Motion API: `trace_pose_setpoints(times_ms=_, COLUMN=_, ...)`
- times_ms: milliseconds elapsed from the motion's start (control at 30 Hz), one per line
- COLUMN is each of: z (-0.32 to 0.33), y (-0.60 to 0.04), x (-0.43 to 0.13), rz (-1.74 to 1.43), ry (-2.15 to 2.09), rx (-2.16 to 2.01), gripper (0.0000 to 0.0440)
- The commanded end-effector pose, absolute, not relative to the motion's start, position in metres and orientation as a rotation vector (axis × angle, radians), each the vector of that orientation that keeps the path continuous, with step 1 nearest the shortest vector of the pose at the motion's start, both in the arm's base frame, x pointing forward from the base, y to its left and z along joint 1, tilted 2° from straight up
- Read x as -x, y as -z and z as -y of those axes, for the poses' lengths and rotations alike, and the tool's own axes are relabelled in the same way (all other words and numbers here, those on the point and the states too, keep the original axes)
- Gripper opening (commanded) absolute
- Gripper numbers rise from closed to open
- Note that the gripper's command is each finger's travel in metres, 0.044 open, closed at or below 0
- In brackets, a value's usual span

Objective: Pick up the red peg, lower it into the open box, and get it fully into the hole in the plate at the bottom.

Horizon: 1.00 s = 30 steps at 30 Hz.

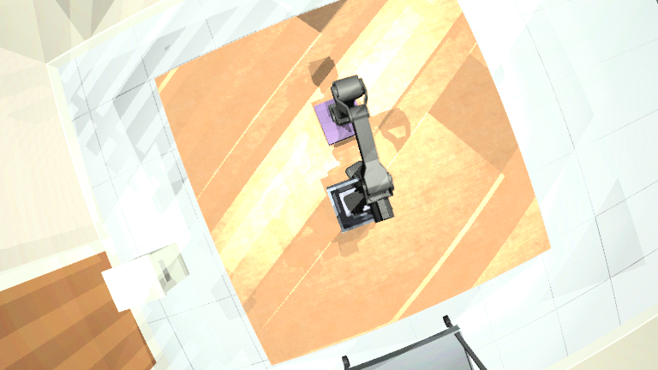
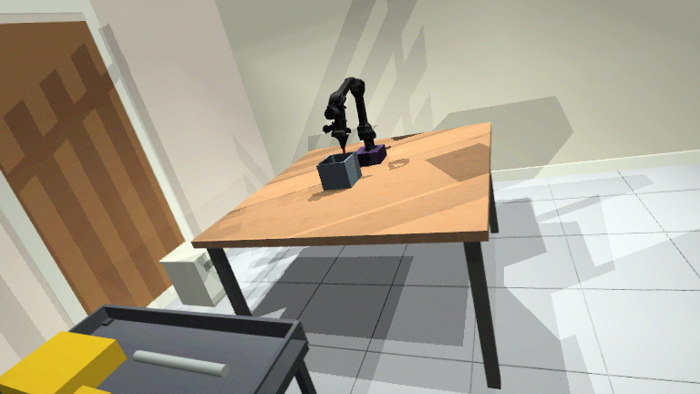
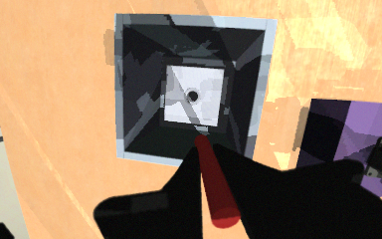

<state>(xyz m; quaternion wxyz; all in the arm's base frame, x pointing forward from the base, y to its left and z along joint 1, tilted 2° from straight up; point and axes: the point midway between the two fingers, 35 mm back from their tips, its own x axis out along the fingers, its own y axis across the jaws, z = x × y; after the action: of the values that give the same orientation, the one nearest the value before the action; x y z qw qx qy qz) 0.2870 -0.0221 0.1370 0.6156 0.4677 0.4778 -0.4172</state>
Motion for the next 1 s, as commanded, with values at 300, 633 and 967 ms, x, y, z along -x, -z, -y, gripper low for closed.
trace_pose_setpoints(times_ms=300, z=0.044, y=-0.108, x=-0.296, rz=-1.152, ry=0.986, rx=-1.067, gripper=0.0000)
trace_pose_setpoints(times_ms=633, z=0.052, y=-0.082, x=-0.304, rz=-1.186, ry=0.978, rx=-1.077, gripper=0.0000)
trace_pose_setpoints(times_ms=967, z=0.058, y=-0.059, x=-0.310, rz=-1.211, ry=0.960, rx=-1.064, gripper=0.0000)
